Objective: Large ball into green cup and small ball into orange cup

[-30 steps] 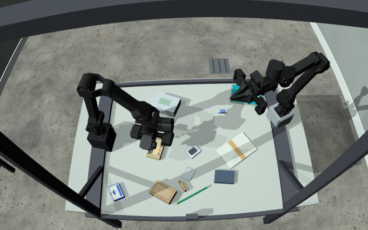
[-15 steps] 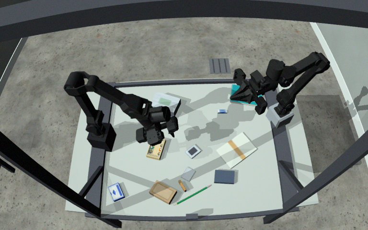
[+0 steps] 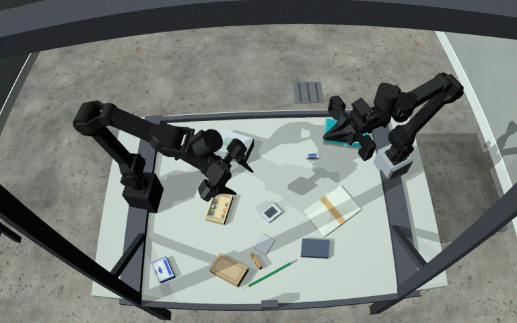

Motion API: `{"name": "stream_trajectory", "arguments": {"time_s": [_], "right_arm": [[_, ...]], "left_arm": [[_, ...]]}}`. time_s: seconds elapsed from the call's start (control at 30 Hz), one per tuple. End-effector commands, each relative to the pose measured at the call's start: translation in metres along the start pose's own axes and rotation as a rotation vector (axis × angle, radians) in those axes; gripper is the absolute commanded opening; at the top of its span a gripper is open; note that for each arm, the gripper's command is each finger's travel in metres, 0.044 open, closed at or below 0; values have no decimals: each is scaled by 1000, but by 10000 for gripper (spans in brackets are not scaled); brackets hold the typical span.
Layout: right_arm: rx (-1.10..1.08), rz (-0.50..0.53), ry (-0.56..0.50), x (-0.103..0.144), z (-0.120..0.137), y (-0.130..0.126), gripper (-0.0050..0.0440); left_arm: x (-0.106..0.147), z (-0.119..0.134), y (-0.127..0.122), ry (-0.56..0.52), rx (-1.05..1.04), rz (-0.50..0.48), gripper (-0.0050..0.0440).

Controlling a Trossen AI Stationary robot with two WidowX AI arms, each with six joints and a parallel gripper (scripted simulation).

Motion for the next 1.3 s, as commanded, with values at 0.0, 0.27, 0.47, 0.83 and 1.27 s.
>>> {"name": "stream_trajectory", "arguments": {"time_s": [0.0,0.27,0.47,0.83,1.27], "right_arm": [[0,6,-40,2,-12,-2,-50],[0,4,-27,2,-8,-1,-50],[0,6,-40,3,-13,-2,-50],[0,3,-25,2,-8,-1,-50],[0,5,-35,3,-11,-2,-50]], "left_arm": [[26,-14,9,-150,171,-126,388],[45,-21,15,-287,341,-189,388],[88,-33,25,-543,558,-253,388],[133,-35,27,-854,830,-246,388],[132,-39,31,-826,786,-247,388]]}}
Point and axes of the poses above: on each arm, the point midway between the two fingers, 35 mm back from their tips, its own x axis back along the fingers, its own y axis across the jaws, z = x × y, the point moved 10 cm from there along x, back along the fingers, and after that the axes turned 8 degrees about x, right-handed, at the moved point
